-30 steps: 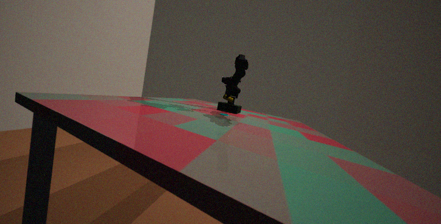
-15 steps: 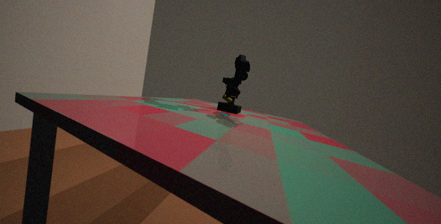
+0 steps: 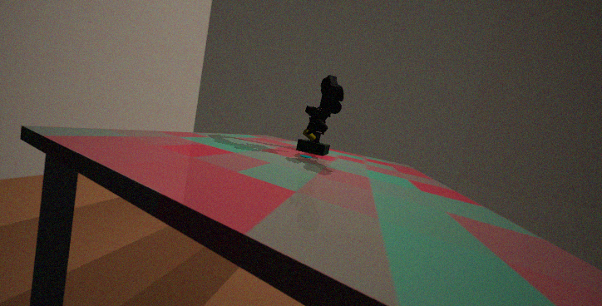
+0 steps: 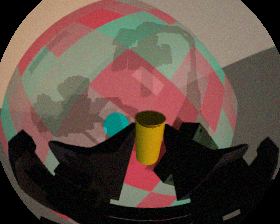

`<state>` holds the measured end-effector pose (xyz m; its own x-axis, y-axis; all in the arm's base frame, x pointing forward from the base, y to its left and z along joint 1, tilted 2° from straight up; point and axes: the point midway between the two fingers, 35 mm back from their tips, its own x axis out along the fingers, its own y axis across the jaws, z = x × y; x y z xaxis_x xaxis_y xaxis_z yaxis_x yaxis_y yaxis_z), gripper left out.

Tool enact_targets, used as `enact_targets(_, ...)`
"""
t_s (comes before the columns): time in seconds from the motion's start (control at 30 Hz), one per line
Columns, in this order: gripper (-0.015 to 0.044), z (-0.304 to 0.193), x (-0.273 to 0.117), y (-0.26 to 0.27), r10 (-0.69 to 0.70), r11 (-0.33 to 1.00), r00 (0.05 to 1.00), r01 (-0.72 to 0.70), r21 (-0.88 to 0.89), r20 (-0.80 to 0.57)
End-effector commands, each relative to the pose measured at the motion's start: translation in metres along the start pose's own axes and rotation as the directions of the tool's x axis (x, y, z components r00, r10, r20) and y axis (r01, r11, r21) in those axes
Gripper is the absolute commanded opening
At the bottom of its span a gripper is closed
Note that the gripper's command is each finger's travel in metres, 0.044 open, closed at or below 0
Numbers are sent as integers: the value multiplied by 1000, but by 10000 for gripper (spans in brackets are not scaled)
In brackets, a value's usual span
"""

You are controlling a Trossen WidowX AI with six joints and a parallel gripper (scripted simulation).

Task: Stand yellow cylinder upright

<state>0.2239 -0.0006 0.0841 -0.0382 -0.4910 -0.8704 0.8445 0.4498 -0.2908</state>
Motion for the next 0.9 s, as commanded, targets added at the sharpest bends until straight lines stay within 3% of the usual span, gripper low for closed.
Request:
enact_targets(0.0,105,0,1,-1,-7,1000,1000,7,7,28)
enact_targets(0.87,105,-1,2,-3,-33,999,980,25,42,197)
